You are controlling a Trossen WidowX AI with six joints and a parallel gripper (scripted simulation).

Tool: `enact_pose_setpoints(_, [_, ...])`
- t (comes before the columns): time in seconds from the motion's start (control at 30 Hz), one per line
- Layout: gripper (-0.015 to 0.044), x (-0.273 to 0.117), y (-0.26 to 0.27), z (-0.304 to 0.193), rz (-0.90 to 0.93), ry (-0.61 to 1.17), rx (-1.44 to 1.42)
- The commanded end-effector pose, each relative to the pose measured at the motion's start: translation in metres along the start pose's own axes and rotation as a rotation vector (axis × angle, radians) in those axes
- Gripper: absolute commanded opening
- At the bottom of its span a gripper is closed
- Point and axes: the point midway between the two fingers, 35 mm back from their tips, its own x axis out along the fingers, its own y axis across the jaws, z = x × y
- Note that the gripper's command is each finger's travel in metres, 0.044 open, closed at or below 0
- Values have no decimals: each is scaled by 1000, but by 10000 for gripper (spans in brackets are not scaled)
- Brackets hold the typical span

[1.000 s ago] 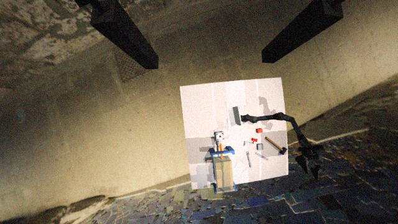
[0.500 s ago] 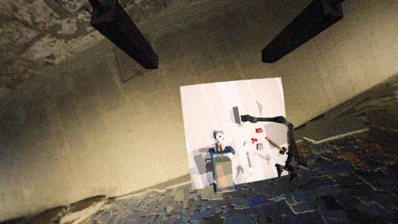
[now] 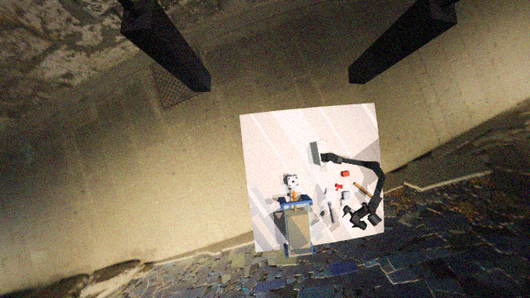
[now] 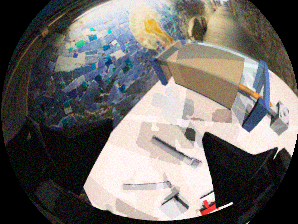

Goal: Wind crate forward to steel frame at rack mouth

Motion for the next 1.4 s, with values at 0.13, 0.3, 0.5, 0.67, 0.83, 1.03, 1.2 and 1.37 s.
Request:
enact_pose_setpoints(0.13, [440, 39, -89, -81, -322, 311, 317])
enact_pose_setpoints(0.3, [440, 41, -148, -134, -598, 460, 566])
enact_pose_setpoints(0.5, [440, 32, -186, -166, -811, 523, 751])
enact_pose_setpoints(0.67, [440, 33, -188, -169, -811, 522, 751])
enact_pose_setpoints(0.83, [440, 42, -200, -185, -811, 522, 751])
enact_pose_setpoints(1.03, [440, 49, -212, -201, -812, 524, 752])
enact_pose_setpoints(1.2, [440, 52, -213, -203, -812, 524, 752])
enact_pose_setpoints(1.37, [440, 56, -217, -208, -812, 525, 752])
